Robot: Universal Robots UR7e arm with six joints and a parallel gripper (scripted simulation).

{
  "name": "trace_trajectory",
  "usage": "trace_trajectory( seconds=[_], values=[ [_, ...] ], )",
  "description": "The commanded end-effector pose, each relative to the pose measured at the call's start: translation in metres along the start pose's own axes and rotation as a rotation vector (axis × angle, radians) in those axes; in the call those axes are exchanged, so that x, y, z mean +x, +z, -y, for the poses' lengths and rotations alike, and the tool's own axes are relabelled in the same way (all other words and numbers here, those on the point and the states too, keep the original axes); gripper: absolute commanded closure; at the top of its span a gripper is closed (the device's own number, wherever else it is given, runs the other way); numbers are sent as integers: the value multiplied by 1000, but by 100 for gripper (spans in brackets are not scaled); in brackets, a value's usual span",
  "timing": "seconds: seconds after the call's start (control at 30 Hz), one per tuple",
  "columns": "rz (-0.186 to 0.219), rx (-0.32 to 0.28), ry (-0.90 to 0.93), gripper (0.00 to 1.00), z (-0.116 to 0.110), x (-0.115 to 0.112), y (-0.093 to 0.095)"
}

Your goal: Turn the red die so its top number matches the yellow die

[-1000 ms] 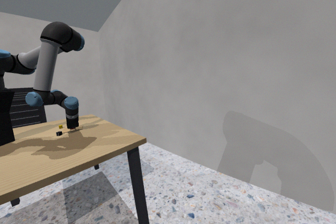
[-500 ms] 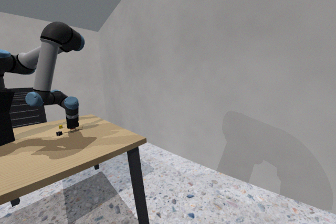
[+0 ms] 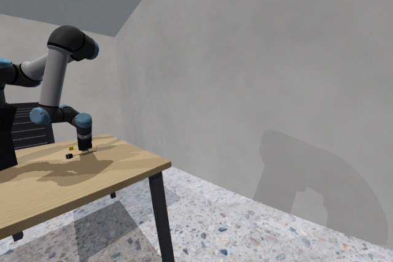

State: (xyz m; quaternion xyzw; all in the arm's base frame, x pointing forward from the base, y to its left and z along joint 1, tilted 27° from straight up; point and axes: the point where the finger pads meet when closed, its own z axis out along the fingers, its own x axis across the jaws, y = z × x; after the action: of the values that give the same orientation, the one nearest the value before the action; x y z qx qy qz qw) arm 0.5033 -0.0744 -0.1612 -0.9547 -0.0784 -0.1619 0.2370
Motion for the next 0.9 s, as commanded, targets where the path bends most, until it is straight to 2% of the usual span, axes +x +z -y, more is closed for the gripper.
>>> trace_trajectory(
  seconds=[0.0, 0.3, 0.33, 0.47, 0.5, 0.57, 0.6, 0.67, 0.7, 0.77, 0.8, 0.87],
  values=[
    [-1, 0, -2, 51, 0, 1, 1],
    [-1, 0, -2, 51, 0, 1, 1],
    [-1, 0, -2, 45, 0, 1, 1],
    [-1, 0, -2, 45, 0, 1, 1],
    [-1, 0, -2, 39, 0, 1, 1],
    [-1, 0, -2, 39, 0, 1, 1],
    [-1, 0, -2, 33, 0, 1, 1],
    [-1, 0, -2, 33, 0, 1, 1],
    [-1, 0, -2, 27, 0, 1, 1],
    [-1, 0, -2, 27, 0, 1, 1],
    [-1, 0, -2, 21, 0, 1, 1],
    [-1, 0, -2, 21, 0, 1, 1]
  ],
)
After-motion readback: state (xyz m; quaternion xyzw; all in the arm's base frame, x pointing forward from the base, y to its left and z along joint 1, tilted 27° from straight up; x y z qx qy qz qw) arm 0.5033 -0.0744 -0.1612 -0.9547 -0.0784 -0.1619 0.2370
